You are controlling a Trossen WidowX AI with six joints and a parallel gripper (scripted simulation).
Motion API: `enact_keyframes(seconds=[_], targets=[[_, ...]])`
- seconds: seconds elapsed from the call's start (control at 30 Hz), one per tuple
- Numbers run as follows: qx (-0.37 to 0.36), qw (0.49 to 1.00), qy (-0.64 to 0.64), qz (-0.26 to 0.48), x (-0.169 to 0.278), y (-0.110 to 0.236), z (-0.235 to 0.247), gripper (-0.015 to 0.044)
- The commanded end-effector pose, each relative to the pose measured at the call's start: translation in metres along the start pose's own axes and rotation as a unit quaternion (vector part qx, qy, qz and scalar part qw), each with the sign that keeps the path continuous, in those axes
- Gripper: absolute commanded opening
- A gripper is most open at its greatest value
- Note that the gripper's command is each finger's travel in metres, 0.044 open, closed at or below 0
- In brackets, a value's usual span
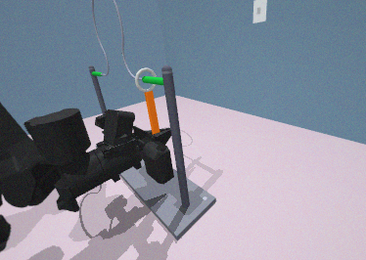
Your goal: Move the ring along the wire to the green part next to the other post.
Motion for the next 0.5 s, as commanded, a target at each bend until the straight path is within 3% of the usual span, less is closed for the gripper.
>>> enact_keyframes(seconds=[0.0,0.47], targets=[[0.001,1.0,-0.002,-0.002,-0.001,0.0,0.006,-0.015],[0.0,1.0,-0.014,-0.002,-0.001,0.0,0.022,-0.015]])
Point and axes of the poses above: the point midway between the two fingers, 35 mm back from their tips, its own y axis back along the fingers, its own z axis across the jaws, x = y × z, the point moved 5 cm from there along y, back along the fingers, and after that the axes turned 2 degrees about -y, right-handed, at the moved point
